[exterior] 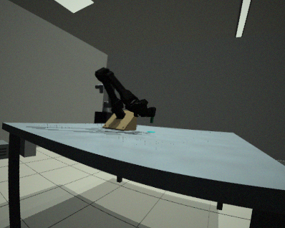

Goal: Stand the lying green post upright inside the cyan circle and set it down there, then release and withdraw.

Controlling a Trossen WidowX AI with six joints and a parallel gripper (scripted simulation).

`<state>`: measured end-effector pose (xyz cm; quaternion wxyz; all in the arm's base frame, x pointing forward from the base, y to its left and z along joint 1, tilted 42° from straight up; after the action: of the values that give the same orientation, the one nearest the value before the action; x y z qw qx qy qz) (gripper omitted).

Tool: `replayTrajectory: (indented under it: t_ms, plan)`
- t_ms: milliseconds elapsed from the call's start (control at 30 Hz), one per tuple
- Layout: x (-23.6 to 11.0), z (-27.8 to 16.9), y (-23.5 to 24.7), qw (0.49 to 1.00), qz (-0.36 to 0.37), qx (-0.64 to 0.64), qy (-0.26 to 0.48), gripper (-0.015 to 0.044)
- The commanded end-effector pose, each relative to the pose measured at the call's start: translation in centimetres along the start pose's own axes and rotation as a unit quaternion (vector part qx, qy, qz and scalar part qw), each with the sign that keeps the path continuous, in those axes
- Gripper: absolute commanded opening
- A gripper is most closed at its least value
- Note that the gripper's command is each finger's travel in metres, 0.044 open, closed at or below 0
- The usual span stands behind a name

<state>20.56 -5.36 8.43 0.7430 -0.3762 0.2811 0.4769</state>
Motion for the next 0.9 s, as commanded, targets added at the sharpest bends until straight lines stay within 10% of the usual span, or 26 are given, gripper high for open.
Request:
replayTrajectory:
  t_ms: [0, 867]
  plan:
    - [0.3, -1.2, 0.1, 1.0, 0.005, -0.007, 0.006, 0.0023]
    - [2.2, -5.0, 0.6, 0.999, 0.044, -0.013, 0.015, 0.0023]
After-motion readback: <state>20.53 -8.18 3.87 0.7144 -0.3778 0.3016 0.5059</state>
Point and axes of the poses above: the point midway between the two fingers, 35 mm back from their tips, its own x axis out along the fingers, its own y axis across the jaws, z = x × y, the point moved 9 cm from there along -x, back along the fingers, and after that the axes turned 5 degrees about -x, right-handed, at the moved point
